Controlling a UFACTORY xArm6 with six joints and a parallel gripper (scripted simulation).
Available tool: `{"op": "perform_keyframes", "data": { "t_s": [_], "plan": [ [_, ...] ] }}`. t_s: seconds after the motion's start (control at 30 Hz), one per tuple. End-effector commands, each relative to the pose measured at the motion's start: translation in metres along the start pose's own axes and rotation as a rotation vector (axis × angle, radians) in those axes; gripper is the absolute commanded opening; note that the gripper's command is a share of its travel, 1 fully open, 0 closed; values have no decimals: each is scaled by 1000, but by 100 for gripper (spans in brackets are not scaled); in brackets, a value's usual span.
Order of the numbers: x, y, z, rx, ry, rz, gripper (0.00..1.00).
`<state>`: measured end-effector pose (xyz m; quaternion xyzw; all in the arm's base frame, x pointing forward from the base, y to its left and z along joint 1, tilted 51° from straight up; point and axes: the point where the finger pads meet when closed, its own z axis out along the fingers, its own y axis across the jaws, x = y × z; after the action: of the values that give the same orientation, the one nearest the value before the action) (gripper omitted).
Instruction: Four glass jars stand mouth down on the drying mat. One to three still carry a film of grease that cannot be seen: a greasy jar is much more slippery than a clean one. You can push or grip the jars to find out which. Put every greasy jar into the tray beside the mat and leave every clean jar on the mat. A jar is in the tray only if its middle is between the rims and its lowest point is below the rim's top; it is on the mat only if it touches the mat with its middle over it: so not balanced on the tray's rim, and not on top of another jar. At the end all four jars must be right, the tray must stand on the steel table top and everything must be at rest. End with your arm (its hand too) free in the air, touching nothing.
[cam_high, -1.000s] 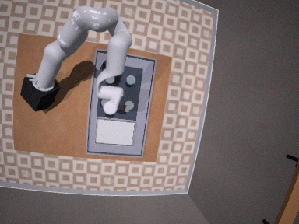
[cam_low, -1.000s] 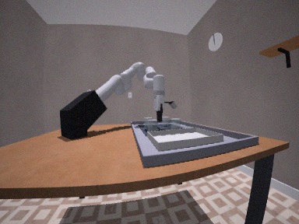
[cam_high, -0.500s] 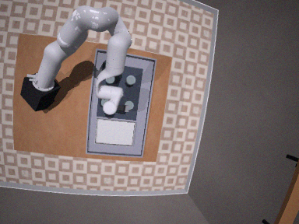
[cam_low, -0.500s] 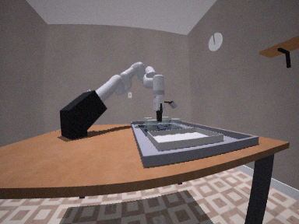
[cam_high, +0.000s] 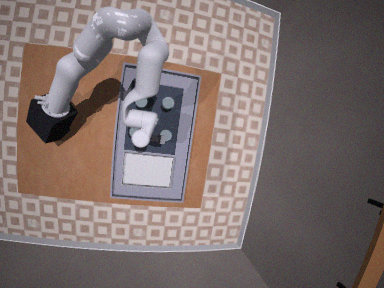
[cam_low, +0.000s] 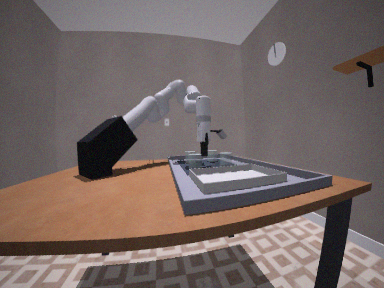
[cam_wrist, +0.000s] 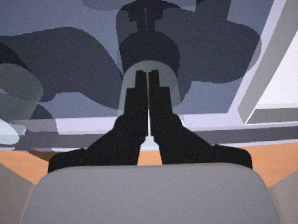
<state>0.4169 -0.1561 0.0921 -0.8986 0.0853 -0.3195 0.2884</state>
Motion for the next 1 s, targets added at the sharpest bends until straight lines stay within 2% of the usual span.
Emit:
{"op": "perform_keyframes", "data": {
  "t_s": [0.0, 0.53, 0.87, 0.97],
  "plan": [
    [0, 0, -1, -2, 2, -1, 0],
    [-2, 0, -3, -2, 2, -1, 0],
    [23, 0, 5, -2, 2, -1, 0],
    [23, 0, 5, -2, 2, -1, 0]
  ]
}}
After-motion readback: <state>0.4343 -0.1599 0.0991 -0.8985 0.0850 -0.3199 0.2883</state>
